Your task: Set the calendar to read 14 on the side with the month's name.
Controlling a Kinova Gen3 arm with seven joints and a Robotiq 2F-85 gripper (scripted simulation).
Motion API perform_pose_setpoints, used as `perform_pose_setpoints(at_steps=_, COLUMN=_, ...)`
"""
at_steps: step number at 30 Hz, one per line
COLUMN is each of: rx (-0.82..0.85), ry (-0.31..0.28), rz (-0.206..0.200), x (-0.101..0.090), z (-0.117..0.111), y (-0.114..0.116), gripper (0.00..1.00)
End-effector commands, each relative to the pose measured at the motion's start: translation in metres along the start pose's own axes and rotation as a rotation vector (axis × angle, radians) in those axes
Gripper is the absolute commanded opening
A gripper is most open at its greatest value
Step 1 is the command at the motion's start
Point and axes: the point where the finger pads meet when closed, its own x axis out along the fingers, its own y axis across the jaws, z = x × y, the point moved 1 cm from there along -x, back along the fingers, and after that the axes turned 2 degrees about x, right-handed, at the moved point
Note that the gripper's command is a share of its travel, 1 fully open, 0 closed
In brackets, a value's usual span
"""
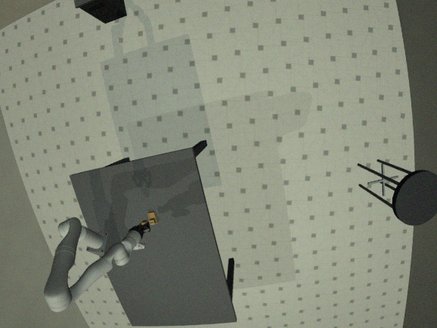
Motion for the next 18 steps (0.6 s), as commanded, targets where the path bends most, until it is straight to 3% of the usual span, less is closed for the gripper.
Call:
perform_pose_setpoints(at_steps=1, rx=0.012, ry=0.001, rz=-0.003, x=0.0, z=-0.007, y=-0.002, gripper=0.28)
perform_pose_setpoints(at_steps=7, rx=0.19, ry=-0.001, rz=-0.004, x=0.008, z=-0.119, y=-0.005, gripper=0.28)
perform_pose_setpoints(at_steps=18, rx=0.201, ry=-0.001, rz=-0.002, x=0.009, z=-0.127, y=-0.004, gripper=0.28)
